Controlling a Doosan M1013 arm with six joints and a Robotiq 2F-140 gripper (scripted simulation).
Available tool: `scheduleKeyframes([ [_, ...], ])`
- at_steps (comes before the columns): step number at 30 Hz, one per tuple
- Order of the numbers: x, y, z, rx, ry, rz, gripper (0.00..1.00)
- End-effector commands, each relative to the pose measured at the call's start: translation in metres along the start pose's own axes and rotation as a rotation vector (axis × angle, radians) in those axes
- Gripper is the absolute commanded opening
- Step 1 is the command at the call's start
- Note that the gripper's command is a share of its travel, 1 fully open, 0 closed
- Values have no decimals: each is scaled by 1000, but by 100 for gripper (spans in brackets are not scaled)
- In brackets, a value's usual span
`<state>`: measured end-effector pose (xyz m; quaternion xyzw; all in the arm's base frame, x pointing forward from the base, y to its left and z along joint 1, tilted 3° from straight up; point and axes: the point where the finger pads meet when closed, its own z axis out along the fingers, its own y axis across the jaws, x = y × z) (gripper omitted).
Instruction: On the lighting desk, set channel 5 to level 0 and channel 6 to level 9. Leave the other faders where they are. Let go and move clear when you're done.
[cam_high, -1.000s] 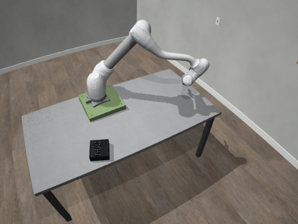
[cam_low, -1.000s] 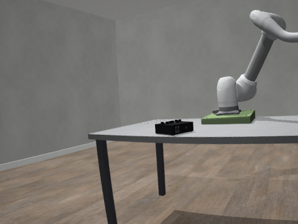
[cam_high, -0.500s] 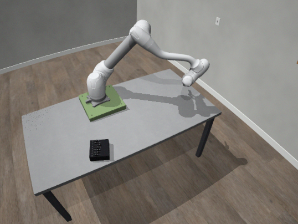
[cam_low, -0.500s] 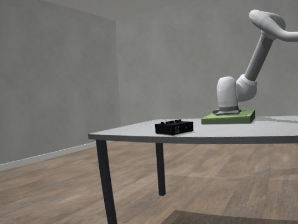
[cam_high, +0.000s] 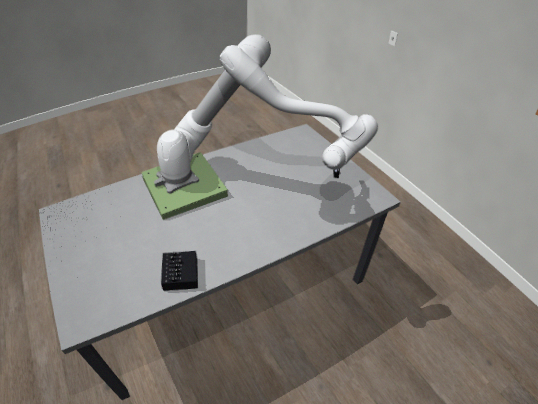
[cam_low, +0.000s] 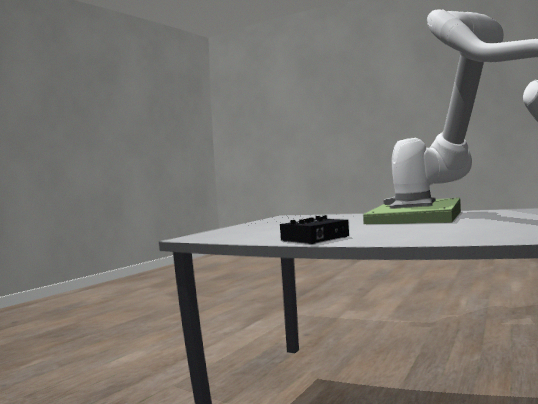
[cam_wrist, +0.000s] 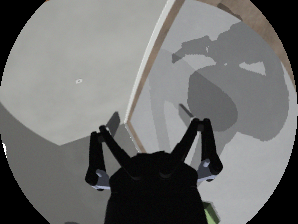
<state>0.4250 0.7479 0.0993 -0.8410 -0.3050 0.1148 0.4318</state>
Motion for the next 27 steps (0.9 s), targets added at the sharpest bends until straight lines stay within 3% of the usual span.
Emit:
scheduleKeyframes([
  [1,3,37,-53,-52,29,-75,100],
  [2,3,37,-53,-52,29,-75,100],
  [3,3,61,-87,-92,44,-124,100],
  [5,3,62,-89,-92,44,-124,100],
  [6,0,88,-125,-136,57,-173,100],
  [8,0,89,-126,-136,57,-173,100],
  [9,-5,114,-162,-182,67,-223,100],
  [12,-5,116,-165,-182,67,-223,100],
  [13,-14,143,-206,-232,73,-272,100],
  [15,-14,143,-206,-232,73,-272,100],
  [16,-23,164,-236,-283,75,-320,100],
  [18,-25,171,-246,-283,75,-320,100],
  [19,-36,191,-276,-336,72,-367,100],
  [21,-40,198,-287,-336,72,-367,100],
  [22,-53,217,-317,-390,64,-412,100],
  [24,-58,225,-328,-390,64,-412,100],
  [25,-72,243,-356,-444,51,-455,100],
  [26,-78,250,-368,-444,51,-455,100],
  [27,-78,250,-368,-444,51,-455,100],
])
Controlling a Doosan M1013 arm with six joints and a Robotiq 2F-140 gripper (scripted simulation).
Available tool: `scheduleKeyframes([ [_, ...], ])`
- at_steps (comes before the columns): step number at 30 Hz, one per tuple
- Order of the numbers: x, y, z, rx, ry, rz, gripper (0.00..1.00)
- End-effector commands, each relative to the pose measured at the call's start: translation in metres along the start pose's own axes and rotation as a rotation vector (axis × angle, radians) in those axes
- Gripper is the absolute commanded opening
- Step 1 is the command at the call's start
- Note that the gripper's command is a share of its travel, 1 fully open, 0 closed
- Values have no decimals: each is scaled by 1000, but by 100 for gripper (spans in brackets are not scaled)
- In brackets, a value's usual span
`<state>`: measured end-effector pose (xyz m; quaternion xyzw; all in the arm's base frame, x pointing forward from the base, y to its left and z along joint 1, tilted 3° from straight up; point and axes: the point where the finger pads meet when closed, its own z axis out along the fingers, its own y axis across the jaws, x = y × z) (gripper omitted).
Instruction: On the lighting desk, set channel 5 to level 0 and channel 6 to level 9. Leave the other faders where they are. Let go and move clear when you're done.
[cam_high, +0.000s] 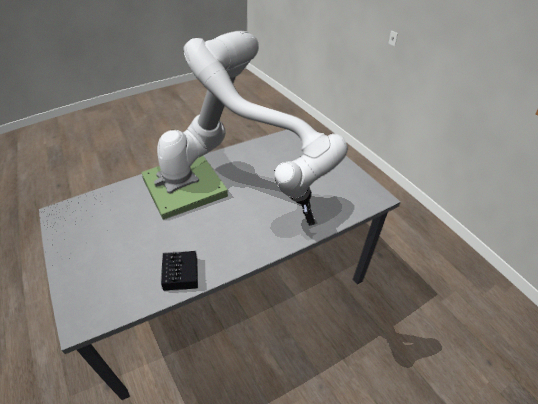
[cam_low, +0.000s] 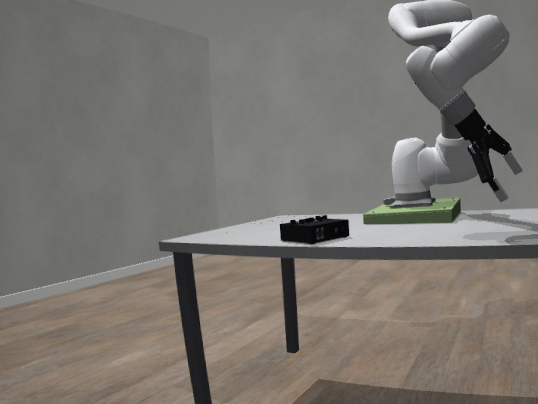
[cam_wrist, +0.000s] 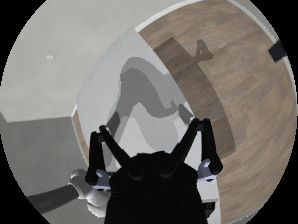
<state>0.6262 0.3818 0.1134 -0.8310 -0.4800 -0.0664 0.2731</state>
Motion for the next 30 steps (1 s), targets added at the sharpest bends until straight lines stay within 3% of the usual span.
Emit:
scheduleKeyframes([
  [1,-20,20,-21,-27,-4,-30,100],
  [2,-20,20,-21,-27,-4,-30,100],
  [3,-53,46,-51,-75,-23,-75,100],
  [5,-53,46,-51,-75,-23,-75,100],
  [6,-74,61,-69,-120,-47,-118,100],
  [8,-87,70,-80,-120,-47,-118,100],
  [9,-110,83,-99,-161,-74,-158,100],
  [11,-121,91,-109,-161,-74,-158,100],
  [12,-147,103,-129,-199,-105,-196,100],
  [13,-157,108,-136,-199,-105,-196,100],
  [14,-157,108,-136,-199,-105,-196,100],
  [15,-186,120,-158,-232,-139,-231,100],
  [19,-192,122,-163,-232,-139,-231,100],
  [20,-227,134,-188,-261,-174,-263,100],
  [22,-227,134,-188,-261,-174,-263,100],
  [23,-258,142,-209,-286,-210,-293,100],
  [25,-260,142,-211,-286,-210,-293,100],
  [26,-293,148,-233,-306,-246,-319,100],
  [27,-293,148,-233,-306,-246,-319,100],
  [28,-320,152,-251,-322,-282,-343,100],
  [29,-323,152,-252,-322,-282,-343,100],
  [30,-348,154,-268,-335,-316,-364,100],
])
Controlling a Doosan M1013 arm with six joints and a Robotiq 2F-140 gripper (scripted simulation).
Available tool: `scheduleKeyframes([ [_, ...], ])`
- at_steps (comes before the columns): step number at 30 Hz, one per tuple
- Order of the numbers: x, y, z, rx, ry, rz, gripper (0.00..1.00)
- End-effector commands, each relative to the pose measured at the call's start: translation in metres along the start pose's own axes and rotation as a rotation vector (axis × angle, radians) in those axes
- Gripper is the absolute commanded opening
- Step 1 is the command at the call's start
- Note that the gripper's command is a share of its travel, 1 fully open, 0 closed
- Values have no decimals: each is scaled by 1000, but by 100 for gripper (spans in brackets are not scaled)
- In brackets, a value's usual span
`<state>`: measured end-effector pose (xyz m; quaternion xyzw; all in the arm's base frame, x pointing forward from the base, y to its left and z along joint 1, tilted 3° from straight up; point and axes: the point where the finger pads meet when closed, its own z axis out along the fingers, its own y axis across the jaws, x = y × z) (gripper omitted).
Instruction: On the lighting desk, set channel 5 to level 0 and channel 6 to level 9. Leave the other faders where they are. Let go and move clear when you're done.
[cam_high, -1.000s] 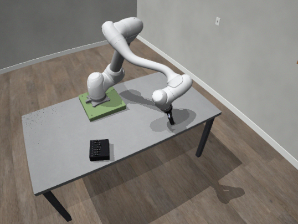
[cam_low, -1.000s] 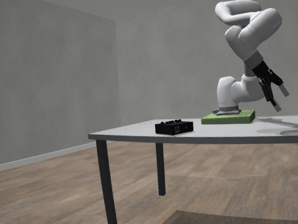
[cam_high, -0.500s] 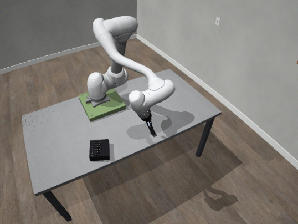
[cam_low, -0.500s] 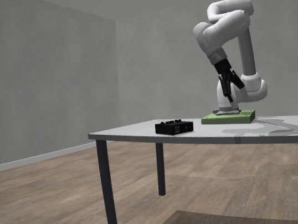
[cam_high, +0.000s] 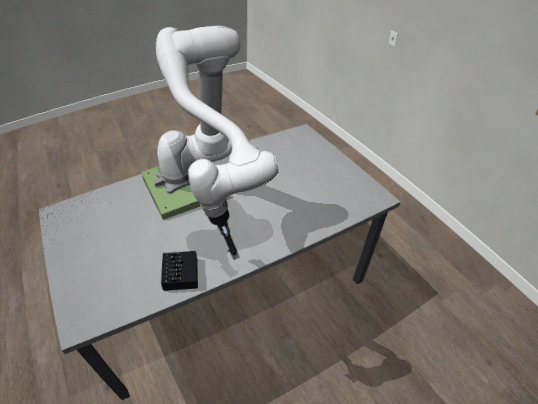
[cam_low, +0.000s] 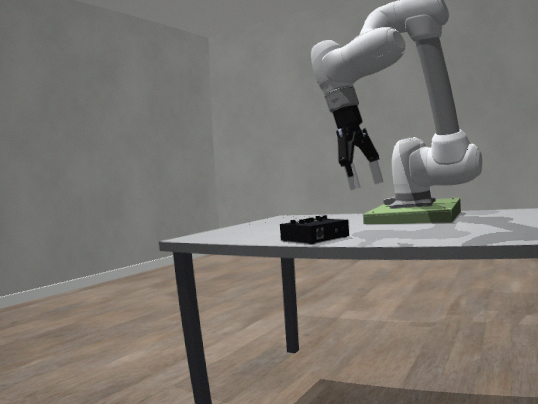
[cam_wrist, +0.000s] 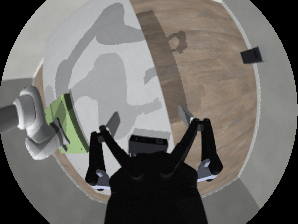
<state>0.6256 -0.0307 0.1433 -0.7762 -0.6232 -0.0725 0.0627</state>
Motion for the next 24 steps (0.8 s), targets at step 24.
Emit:
scheduleKeyframes([
  [24,-206,-42,-68,-37,-215,-159,100],
])
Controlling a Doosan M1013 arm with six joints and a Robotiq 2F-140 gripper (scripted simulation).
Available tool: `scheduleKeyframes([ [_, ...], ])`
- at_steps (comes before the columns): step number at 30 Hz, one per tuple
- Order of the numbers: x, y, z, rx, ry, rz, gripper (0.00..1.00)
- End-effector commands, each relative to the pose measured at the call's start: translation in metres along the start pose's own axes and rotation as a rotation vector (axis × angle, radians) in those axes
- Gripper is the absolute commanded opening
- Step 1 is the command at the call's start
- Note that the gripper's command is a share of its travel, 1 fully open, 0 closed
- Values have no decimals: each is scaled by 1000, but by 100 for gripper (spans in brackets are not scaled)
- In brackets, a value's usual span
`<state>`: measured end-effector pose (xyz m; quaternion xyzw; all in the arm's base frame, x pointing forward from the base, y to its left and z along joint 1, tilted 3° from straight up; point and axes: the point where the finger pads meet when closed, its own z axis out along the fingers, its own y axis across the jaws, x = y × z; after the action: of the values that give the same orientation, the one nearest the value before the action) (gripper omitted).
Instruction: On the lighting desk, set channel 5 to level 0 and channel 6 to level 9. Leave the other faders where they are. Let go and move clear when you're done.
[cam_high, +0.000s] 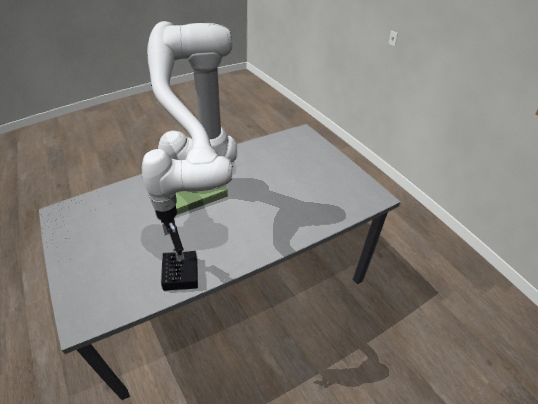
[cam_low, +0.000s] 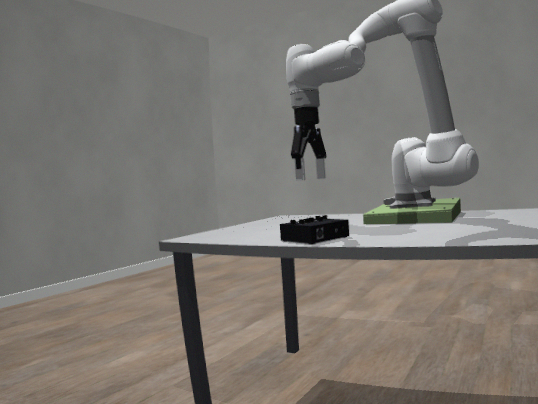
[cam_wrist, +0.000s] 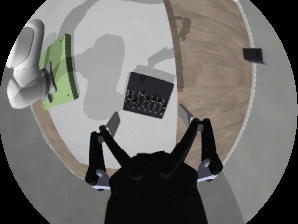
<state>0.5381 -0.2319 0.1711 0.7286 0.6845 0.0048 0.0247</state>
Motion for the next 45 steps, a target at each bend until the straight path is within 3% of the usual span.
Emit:
scheduleKeyframes([
  [1,0,0,0,0,0,0,100],
  [7,-10,-2,4,3,-7,21,100],
  [10,-74,-24,33,27,-51,164,100],
  [11,-74,-24,33,27,-51,164,100],
  [12,-96,-33,43,36,-66,214,100],
  [14,-112,-41,50,41,-77,249,100],
  [45,-121,-45,54,45,-83,268,100],
])
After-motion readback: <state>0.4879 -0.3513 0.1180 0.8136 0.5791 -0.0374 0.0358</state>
